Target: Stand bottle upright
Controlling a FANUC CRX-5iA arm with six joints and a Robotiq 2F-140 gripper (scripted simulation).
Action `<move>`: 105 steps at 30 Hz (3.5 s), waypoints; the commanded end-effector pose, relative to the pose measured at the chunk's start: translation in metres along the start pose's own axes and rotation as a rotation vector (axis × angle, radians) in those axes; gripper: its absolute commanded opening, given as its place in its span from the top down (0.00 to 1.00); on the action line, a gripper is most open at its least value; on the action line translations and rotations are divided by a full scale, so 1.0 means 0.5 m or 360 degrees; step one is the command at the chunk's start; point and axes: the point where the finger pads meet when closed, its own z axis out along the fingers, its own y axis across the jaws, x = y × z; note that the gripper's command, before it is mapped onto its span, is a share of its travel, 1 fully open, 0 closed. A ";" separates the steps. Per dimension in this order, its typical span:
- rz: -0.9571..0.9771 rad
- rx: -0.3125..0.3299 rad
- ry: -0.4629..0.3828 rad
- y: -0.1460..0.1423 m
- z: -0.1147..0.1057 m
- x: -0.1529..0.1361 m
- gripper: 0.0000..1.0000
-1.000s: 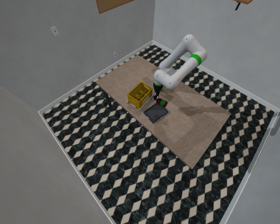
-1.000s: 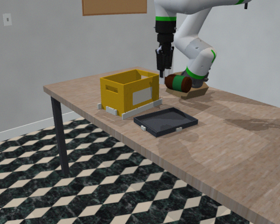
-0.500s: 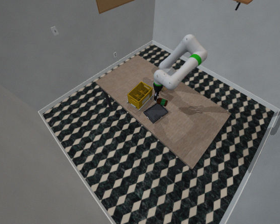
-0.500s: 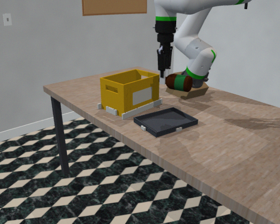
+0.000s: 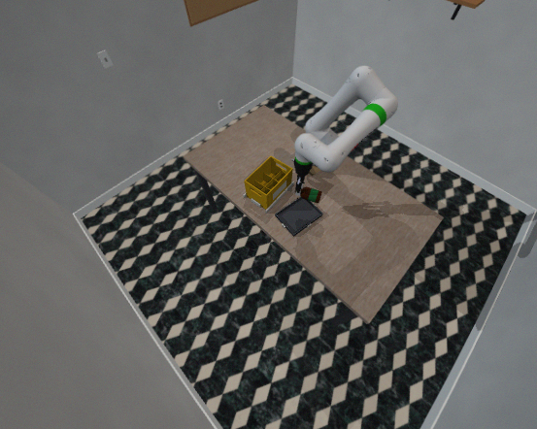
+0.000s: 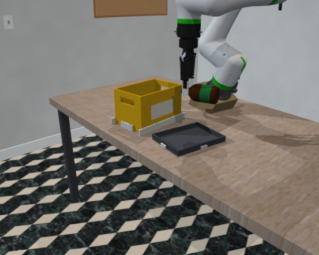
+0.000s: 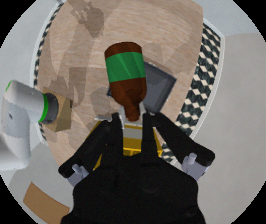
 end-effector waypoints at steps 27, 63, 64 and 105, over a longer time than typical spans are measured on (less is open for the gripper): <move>0.0000 -0.0001 0.0000 0.000 0.000 0.000 1.00; 0.0005 0.0013 -0.0214 -0.003 0.001 0.004 1.00; 0.0004 0.0012 -0.0223 -0.003 0.001 0.004 1.00; 0.0000 0.0000 -0.0278 0.000 -0.001 0.006 1.00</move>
